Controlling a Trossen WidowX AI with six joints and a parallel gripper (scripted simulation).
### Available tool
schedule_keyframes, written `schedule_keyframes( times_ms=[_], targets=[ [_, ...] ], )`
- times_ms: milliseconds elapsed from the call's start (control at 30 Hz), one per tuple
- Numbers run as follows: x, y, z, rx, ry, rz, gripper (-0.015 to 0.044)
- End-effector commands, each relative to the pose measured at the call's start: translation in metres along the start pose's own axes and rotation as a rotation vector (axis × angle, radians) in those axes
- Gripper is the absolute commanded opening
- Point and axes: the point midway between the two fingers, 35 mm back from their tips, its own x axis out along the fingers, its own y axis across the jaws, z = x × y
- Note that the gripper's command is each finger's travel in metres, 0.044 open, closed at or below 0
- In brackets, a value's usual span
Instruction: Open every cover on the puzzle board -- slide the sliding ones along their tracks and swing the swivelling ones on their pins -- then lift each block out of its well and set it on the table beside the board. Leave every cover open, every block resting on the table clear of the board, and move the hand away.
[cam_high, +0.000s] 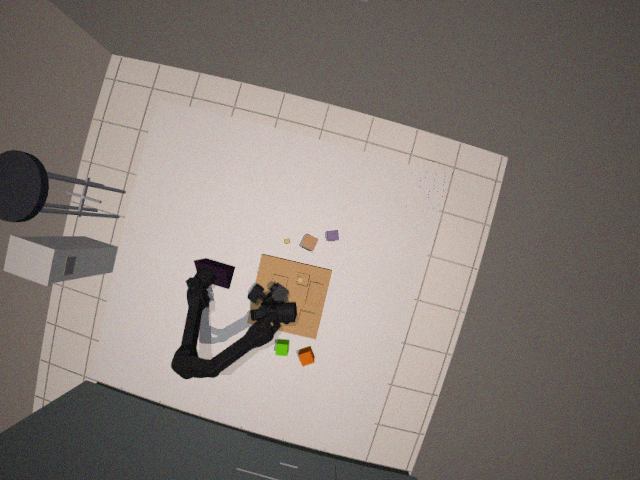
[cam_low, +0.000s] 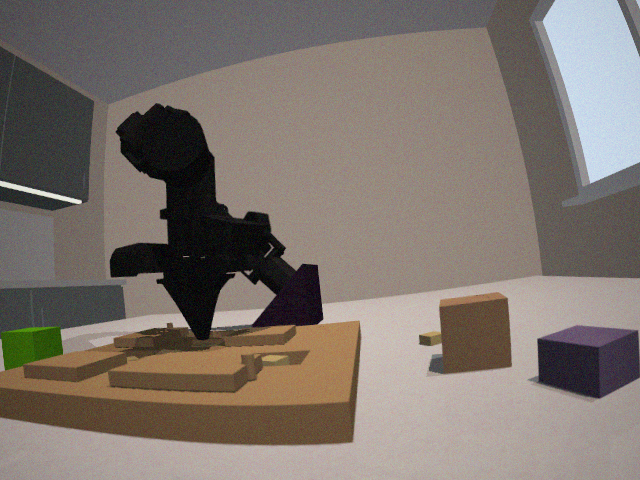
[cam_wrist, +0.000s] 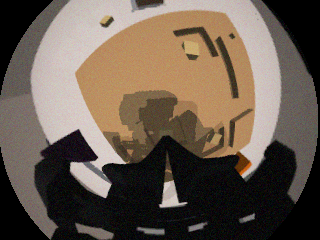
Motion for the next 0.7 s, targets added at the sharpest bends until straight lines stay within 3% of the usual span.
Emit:
schedule_keyframes(
  times_ms=[0, 133, 367, 667],
  targets=[
    [-0.002, 0.000, 0.000, 0.001, -0.001, 0.001, 0.0053],
    [-0.022, -0.001, 0.001, 0.000, -0.004, 0.000, 0.0144],
    [-0.056, 0.000, 0.000, -0.001, -0.005, -0.001, 0.0144],
    [-0.049, -0.001, 0.001, -0.001, -0.005, -0.001, 0.0144]
  ],
)
